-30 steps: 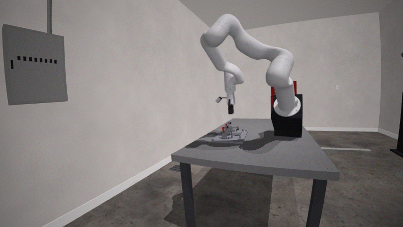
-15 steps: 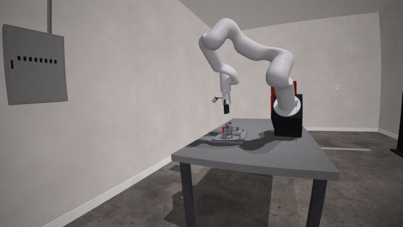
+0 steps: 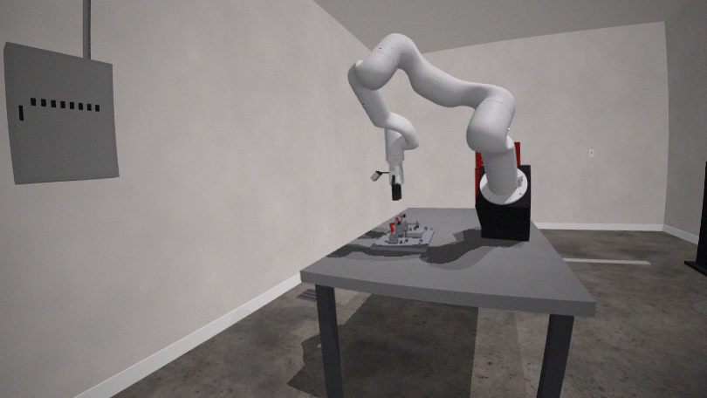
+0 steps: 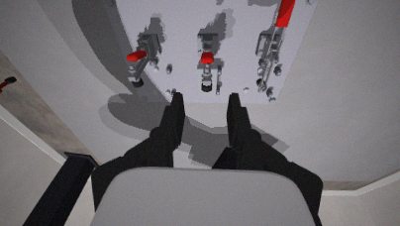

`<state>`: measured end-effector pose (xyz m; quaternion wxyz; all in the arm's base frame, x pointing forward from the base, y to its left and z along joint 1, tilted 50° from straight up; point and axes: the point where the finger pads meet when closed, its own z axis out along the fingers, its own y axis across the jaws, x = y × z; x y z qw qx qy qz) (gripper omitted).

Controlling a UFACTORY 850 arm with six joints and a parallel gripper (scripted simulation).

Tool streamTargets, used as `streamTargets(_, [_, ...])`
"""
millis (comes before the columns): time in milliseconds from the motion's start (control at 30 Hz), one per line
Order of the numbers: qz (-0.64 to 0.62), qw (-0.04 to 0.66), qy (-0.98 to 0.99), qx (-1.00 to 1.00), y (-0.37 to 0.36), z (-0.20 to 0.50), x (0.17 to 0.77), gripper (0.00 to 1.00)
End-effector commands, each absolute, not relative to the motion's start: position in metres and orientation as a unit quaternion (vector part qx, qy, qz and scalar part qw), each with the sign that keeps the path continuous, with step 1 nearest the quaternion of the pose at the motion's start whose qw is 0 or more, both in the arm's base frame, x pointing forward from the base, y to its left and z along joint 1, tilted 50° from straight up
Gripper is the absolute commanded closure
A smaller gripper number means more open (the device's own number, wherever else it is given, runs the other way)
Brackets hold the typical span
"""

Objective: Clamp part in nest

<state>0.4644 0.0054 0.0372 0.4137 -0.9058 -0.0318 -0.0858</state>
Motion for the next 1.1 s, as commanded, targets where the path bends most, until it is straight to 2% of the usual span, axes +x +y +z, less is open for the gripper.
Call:
streamTargets(0, [-0.086, 0.413, -0.032, -0.906, 0.008, 0.034, 0.466, 0.53])
streamTargets(1067, [-0.086, 0.413, -0.032, -0.906, 0.068, -0.016, 0.476, 0.53])
